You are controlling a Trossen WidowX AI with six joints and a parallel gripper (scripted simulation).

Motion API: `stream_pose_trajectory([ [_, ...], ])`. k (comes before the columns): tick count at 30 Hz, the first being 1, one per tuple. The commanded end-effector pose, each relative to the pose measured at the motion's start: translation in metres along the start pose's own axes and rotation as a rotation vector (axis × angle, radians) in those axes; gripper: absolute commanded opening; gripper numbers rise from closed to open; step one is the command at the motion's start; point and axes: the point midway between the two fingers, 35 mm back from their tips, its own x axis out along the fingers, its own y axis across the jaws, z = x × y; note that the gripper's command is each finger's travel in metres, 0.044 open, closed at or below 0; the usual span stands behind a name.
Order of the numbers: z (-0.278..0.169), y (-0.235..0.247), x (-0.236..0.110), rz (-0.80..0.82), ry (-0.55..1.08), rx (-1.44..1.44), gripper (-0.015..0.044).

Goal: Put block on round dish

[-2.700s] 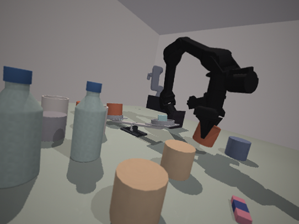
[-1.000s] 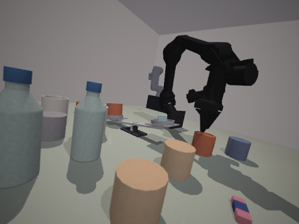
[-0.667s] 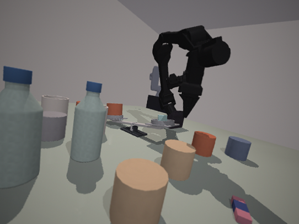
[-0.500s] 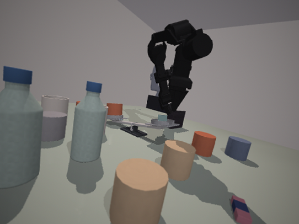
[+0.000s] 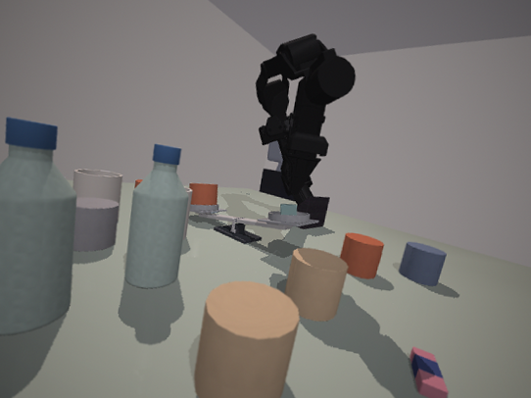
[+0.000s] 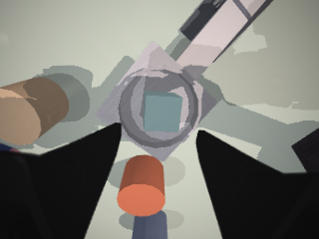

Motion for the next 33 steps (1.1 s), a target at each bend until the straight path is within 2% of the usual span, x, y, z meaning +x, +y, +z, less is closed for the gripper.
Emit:
stream_pose_trajectory([
  [1,0.001,-0.001,0.008,-0.004,-0.005,-0.006,0.0260],
  [27,0.002,-0.001,0.045,-0.004,-0.007,-0.005,0.0260],
  [31,0.002,-0.001,0.045,-0.004,-0.007,-0.005,0.0155],
  [33,0.002,-0.001,0.045,-0.004,-0.007,-0.005,0.0142],
])
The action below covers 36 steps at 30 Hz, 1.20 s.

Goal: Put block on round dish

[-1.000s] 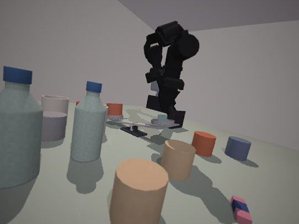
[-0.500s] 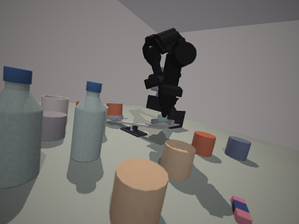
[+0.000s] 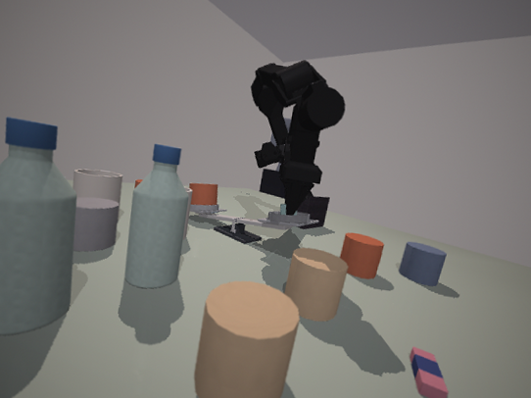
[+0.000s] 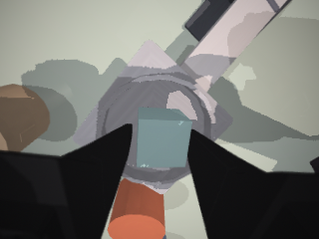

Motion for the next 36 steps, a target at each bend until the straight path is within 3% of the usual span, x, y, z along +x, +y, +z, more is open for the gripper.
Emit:
stream_pose_trajectory([
  [1,0.000,0.000,0.002,0.000,-0.006,-0.004,0.0135],
  [6,0.000,0.000,0.002,0.000,-0.006,-0.004,0.0102],
  [10,0.001,0.001,-0.005,0.001,-0.006,-0.004,0.0000],
  [29,-0.001,0.000,-0.090,0.001,-0.003,-0.005,0.0000],
  [36,0.004,-0.001,-0.093,0.003,0.000,-0.006,0.0000],
])
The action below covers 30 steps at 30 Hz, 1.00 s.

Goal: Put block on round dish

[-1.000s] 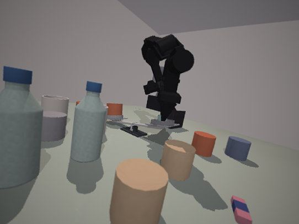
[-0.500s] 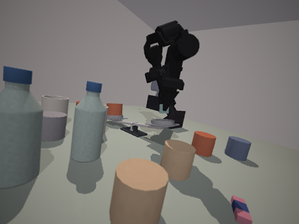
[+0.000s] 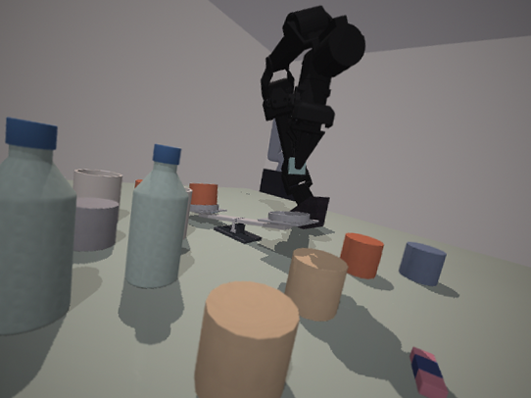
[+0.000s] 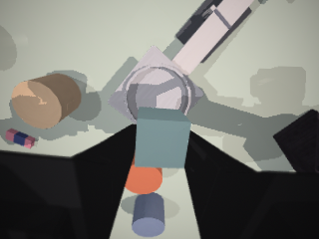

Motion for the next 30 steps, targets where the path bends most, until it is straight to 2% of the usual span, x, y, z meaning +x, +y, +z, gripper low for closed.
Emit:
stream_pose_trajectory([
  [1,0.006,-0.002,-0.003,0.001,0.010,0.002,0.0000],
  [30,0.083,-0.035,0.005,0.058,0.056,-0.057,0.0000],
])
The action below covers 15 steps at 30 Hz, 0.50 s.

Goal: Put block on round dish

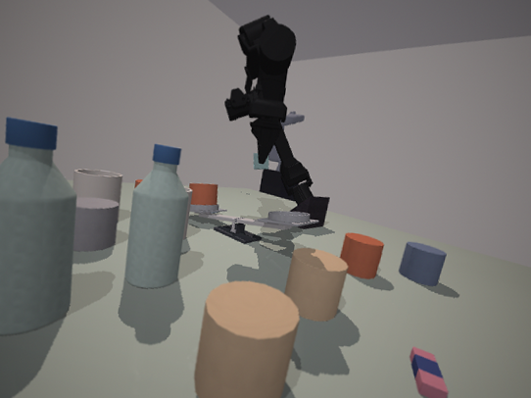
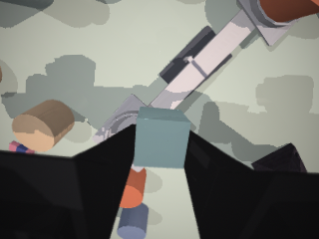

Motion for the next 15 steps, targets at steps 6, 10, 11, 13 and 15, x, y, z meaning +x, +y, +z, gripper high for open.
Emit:
stream_pose_trajectory([
  [6,0.030,-0.021,0.003,0.024,0.006,-0.037,0.0000],
  [10,0.042,-0.031,0.004,0.035,0.008,-0.034,0.0000],
  [11,0.046,-0.033,0.005,0.038,0.009,-0.032,0.0000],
  [13,0.052,-0.038,0.006,0.044,0.010,-0.028,0.0000],
  [15,0.058,-0.044,0.007,0.049,0.010,-0.024,0.0000],
])
